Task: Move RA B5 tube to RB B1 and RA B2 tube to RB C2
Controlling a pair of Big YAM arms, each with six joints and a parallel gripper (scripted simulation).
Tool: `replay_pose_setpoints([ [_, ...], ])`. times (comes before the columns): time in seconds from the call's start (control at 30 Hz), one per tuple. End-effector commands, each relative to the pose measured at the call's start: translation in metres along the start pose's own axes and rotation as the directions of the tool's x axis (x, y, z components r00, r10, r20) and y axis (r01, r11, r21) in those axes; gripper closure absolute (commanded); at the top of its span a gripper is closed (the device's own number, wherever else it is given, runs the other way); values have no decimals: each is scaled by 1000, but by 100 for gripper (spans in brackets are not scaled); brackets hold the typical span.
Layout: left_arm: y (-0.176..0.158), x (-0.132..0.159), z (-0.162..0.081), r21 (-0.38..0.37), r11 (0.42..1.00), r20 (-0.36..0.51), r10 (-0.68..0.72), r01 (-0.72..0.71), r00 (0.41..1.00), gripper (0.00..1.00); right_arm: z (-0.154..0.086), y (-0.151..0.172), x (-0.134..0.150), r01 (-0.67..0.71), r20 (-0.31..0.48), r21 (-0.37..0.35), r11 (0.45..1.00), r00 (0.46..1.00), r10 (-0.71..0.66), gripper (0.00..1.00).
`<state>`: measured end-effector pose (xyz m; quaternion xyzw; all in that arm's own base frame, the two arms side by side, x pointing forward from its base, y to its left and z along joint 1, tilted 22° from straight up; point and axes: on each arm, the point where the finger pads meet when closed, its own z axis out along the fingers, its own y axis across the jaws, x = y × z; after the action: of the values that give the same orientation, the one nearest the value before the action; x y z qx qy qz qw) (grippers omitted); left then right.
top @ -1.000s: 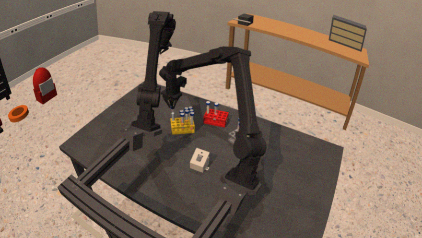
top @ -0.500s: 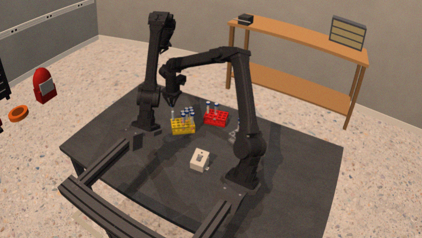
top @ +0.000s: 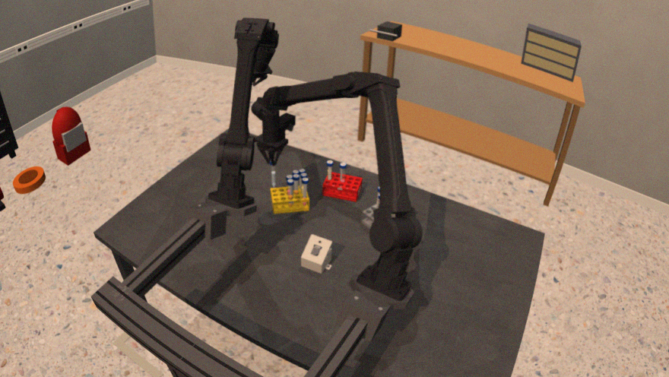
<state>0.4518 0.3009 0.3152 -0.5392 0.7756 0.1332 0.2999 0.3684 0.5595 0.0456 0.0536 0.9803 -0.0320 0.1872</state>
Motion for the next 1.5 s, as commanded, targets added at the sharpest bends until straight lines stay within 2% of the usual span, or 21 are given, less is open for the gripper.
replay_pose_setpoints([
  [0.0,-5,-15,-13,22,1000,30,-13,13,999,70,-43,19,-19,-29,29,-66,997,999,31,100],
  [0.03,-5,-15,-13,22,1000,30,-13,13,999,70,-43,19,-19,-29,29,-66,997,999,31,100],
  [0.07,-5,-15,-13,22,1000,30,-13,13,999,70,-17,19,-6,-11,14,-28,1000,1000,11,100],
  [0.1,-5,-15,-13,22,1000,30,-13,13,999,70,-19,20,-4,-9,14,-31,999,1000,10,100],
  [0.23,-5,-15,-13,22,1000,30,-13,13,999,70,-52,22,-12,-21,30,-74,997,999,23,100],
  [0.43,-5,-15,-13,22,1000,30,-13,13,999,70,-57,19,-14,-25,30,-73,997,999,27,100],
  [0.6,-5,-15,-13,22,1000,30,-13,13,999,70,-48,19,-7,-17,24,-56,998,1000,18,100],
  [0.63,-5,-15,-13,22,1000,30,-13,13,999,70,-37,4,5,1,10,-22,1000,1000,-1,100],
  [0.7,-5,-15,-13,22,1000,30,-13,13,999,70,-41,5,4,-11,20,-48,999,1000,12,100],
  [1.2,-5,-15,-13,22,1000,30,-13,13,999,70,-32,-12,18,-14,18,-39,999,1000,15,100],
  [1.47,-5,-15,-13,22,1000,30,-13,13,999,70,-37,-20,29,-11,19,-47,999,1000,12,100],
])
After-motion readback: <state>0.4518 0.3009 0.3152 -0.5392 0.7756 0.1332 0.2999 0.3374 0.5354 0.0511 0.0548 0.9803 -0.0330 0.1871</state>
